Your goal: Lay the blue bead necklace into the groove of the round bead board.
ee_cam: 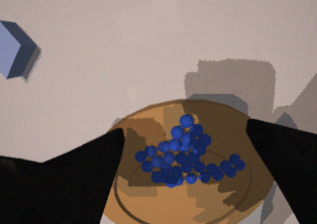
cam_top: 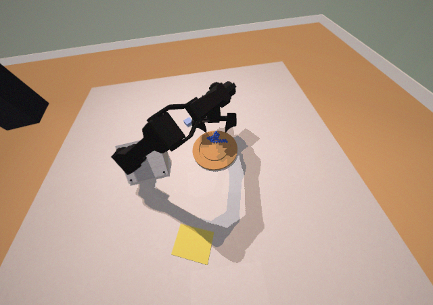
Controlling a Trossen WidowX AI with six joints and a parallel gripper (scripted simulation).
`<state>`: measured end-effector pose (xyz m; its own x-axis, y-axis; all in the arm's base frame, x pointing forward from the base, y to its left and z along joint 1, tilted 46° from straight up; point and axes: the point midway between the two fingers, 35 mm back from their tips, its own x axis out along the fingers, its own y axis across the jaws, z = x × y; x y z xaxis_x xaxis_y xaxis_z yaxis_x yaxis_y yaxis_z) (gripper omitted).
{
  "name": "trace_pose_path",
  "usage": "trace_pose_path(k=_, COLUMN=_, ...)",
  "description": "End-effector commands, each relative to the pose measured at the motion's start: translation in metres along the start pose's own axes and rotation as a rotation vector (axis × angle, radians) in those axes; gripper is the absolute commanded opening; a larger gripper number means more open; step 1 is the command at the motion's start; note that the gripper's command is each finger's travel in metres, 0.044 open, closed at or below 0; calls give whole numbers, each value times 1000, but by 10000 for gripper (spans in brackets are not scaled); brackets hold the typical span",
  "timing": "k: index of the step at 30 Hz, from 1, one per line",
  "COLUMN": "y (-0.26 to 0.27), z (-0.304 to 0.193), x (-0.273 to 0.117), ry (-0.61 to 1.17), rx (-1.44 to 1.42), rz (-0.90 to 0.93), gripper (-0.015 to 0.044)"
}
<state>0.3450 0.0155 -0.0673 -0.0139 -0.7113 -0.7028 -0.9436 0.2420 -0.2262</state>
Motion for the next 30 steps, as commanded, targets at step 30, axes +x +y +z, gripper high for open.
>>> trace_pose_path(k=30, y=11, z=-40, x=-32, ry=6, rx=2221, rz=4, gripper=380)
